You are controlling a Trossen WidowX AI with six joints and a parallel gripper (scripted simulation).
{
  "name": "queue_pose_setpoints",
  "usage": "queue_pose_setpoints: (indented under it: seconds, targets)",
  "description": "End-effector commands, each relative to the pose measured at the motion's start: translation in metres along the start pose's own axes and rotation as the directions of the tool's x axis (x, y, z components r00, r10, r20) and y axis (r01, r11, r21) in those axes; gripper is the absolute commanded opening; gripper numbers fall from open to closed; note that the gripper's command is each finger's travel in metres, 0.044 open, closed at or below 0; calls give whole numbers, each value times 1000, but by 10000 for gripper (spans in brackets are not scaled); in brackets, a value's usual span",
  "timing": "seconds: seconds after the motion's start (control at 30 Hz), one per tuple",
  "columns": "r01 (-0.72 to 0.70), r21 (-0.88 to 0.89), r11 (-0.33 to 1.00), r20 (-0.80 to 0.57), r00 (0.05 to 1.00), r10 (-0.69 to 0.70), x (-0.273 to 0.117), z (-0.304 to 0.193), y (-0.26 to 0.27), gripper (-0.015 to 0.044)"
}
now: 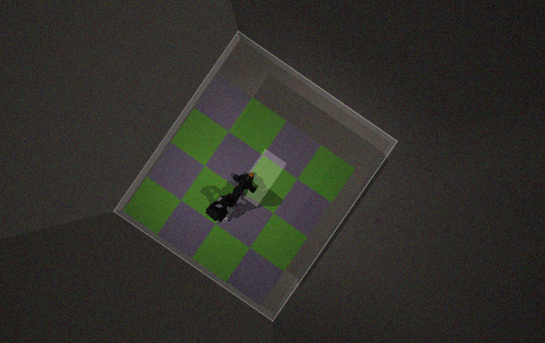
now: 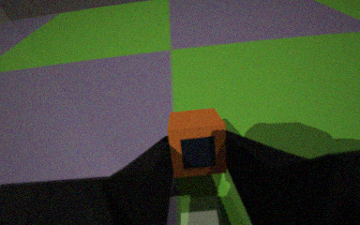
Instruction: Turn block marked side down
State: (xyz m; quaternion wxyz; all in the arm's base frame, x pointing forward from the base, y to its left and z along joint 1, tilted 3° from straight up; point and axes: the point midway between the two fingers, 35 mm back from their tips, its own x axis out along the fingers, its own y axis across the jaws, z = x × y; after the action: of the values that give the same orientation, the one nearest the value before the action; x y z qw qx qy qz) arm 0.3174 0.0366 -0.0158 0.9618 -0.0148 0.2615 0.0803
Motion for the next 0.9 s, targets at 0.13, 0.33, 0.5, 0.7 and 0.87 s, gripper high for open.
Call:
queue_pose_setpoints:
  seconds: [0.13, 0.33, 0.5, 0.7, 0.87]
  targets:
    - [-3, 4, 1000, 1, 1000, 3, 0, 0, 0, 289]
    - [-3, 4, 1000, 1, 1000, 3, 0, 0, 0, 440]
    - [-3, 4, 1000, 1, 1000, 3, 0, 0, 0, 440]
    - [-3, 4, 1000, 1, 1000, 3, 0, 0, 0, 440]
    - [-3, 4, 1000, 1, 1000, 3, 0, 0, 0, 440]
